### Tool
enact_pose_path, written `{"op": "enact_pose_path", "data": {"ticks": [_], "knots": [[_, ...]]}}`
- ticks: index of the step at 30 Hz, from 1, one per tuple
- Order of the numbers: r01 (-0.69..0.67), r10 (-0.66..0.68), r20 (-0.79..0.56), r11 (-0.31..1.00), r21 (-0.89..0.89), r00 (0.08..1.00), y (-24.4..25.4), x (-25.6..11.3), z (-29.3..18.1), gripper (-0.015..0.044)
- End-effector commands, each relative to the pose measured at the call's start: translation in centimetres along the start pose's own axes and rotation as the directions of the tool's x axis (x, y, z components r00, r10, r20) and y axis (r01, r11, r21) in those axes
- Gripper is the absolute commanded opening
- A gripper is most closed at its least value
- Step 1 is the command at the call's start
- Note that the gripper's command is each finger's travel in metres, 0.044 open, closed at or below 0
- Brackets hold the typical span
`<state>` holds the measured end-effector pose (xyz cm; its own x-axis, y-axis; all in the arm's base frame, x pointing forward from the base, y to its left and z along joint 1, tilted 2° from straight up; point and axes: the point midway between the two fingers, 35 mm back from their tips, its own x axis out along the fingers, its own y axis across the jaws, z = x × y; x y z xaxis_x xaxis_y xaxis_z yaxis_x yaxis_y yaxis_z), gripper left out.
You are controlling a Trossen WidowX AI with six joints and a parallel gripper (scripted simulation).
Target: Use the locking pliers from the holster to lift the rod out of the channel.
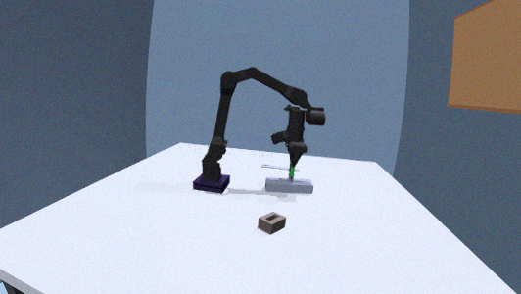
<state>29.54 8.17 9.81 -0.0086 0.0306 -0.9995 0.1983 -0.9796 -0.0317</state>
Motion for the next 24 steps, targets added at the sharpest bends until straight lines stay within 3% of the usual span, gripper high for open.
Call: {"op": "enact_pose_path", "data": {"ticks": [1, 18, 22, 24], "knots": [[-0.002, 0.002, 0.0, 1.0, -0.005, 1.0, 0.08, 0.04, -0.01, 0.0228], [-0.002, 0.002, 0.0, 1.0, -0.005, 1.0, 0.13, 0.04, -0.01, 0.0222], [-0.002, 0.002, 0.0, 1.0, -0.005, 1.0, 0.13, 0.04, -0.01, 0.0117], [-0.002, 0.002, 0.0, 1.0, -0.005, 1.0, 0.13, 0.04, -0.01, 0.0102]]}}
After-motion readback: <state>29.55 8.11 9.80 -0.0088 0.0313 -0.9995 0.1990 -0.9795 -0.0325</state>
